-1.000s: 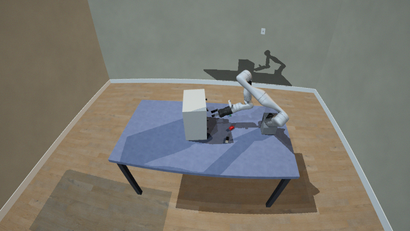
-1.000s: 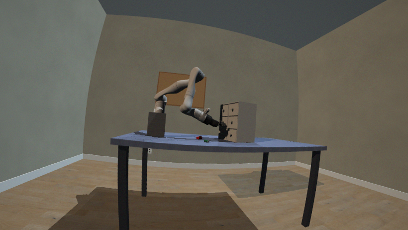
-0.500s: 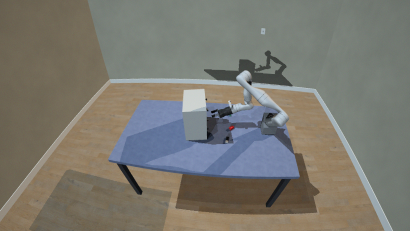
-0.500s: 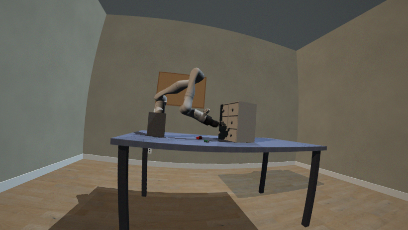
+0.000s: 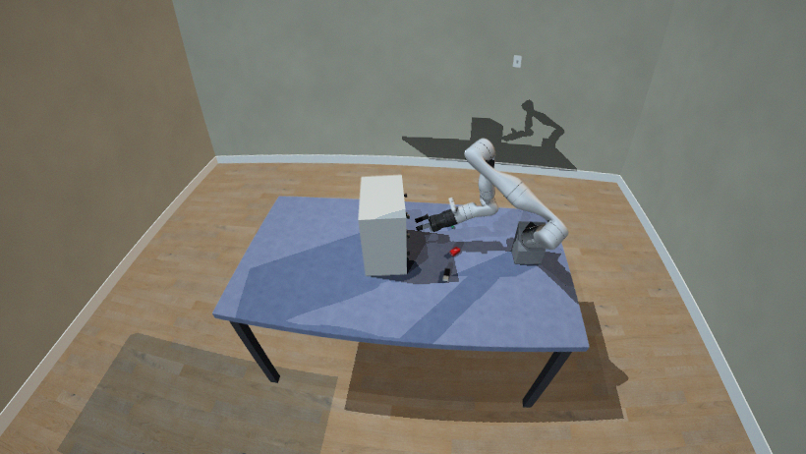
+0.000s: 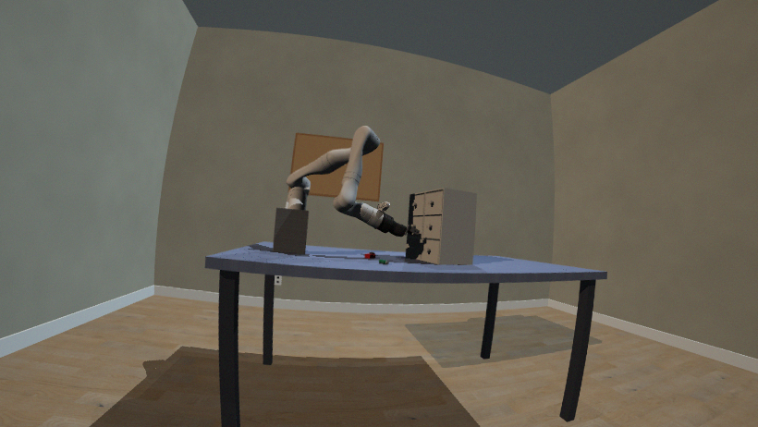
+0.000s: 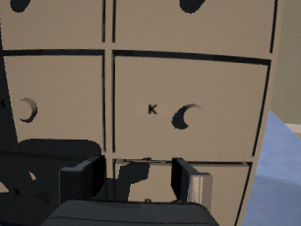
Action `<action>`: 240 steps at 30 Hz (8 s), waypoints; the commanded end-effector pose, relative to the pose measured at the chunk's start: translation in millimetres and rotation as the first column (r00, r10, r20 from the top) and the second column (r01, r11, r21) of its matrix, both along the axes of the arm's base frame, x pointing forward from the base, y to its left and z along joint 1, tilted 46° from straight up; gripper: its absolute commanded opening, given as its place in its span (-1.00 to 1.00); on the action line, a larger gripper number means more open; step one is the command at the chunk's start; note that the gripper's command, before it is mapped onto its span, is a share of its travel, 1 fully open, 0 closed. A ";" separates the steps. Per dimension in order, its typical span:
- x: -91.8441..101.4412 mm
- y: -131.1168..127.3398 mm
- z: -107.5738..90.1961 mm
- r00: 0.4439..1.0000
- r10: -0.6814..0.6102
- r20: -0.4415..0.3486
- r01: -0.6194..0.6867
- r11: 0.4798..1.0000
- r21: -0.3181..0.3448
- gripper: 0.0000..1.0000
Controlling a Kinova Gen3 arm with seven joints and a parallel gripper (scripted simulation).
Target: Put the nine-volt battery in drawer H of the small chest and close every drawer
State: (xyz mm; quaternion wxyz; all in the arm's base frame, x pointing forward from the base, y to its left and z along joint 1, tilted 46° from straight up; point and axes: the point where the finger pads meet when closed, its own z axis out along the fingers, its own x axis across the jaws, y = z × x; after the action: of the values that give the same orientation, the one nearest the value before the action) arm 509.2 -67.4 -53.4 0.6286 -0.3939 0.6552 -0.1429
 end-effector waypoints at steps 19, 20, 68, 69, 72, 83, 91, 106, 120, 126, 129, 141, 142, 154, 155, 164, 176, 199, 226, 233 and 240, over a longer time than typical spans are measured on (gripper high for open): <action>1.9 -3.8 1.1 1.000 -0.011 0.011 0.011 1.000 -0.009 1.00; 1.9 -3.8 1.1 1.000 -0.011 0.011 0.011 1.000 -0.009 1.00; 1.9 -3.8 1.1 1.000 -0.011 0.011 0.011 1.000 -0.009 1.00; 1.9 -3.8 1.1 1.000 -0.011 0.011 0.011 1.000 -0.009 1.00; 1.9 -3.8 1.1 1.000 -0.011 0.011 0.011 1.000 -0.009 1.00; 1.9 -3.8 1.1 1.000 -0.011 0.011 0.011 1.000 -0.009 1.00; 1.9 -3.8 1.1 1.000 -0.011 0.011 0.011 1.000 -0.009 1.00; 1.9 -3.8 1.1 1.000 -0.011 0.011 0.011 1.000 -0.009 1.00; 1.9 -3.8 1.1 1.000 -0.011 0.011 0.011 1.000 -0.009 1.00; 1.9 -3.8 1.1 1.000 -0.011 0.011 0.011 1.000 -0.009 1.00; 1.9 -3.8 1.1 1.000 -0.011 0.011 0.011 1.000 -0.009 1.00; 1.8 -3.9 1.3 1.000 -0.009 0.009 0.009 1.000 -0.009 1.00; 1.7 -4.0 1.3 1.000 -0.009 0.009 0.009 1.000 -0.009 1.00; 0.9 -4.8 2.1 1.000 0.002 -0.001 -0.002 1.000 -0.010 1.00; 0.8 -5.0 2.3 1.000 0.004 -0.003 -0.004 1.000 -0.010 1.00; -2.0 -5.8 4.3 0.999 0.028 -0.027 -0.029 1.000 -0.011 1.00; -4.9 -9.4 6.8 0.996 0.066 -0.064 -0.067 0.998 -0.015 1.00; -13.3 -19.6 13.8 0.972 0.167 -0.168 -0.172 0.985 -0.020 1.00; -23.2 -30.6 21.8 0.919 0.273 -0.285 -0.286 0.958 -0.005 1.00; -26.0 -34.1 24.0 0.898 0.300 -0.321 -0.314 0.949 0.009 1.00; -28.0 -36.5 25.7 0.883 0.321 -0.344 -0.337 0.941 0.013 1.00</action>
State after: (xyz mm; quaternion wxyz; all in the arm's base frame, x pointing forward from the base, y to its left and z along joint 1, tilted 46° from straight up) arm 478.8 -100.3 -29.9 0.5178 -0.5252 0.6750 0.0187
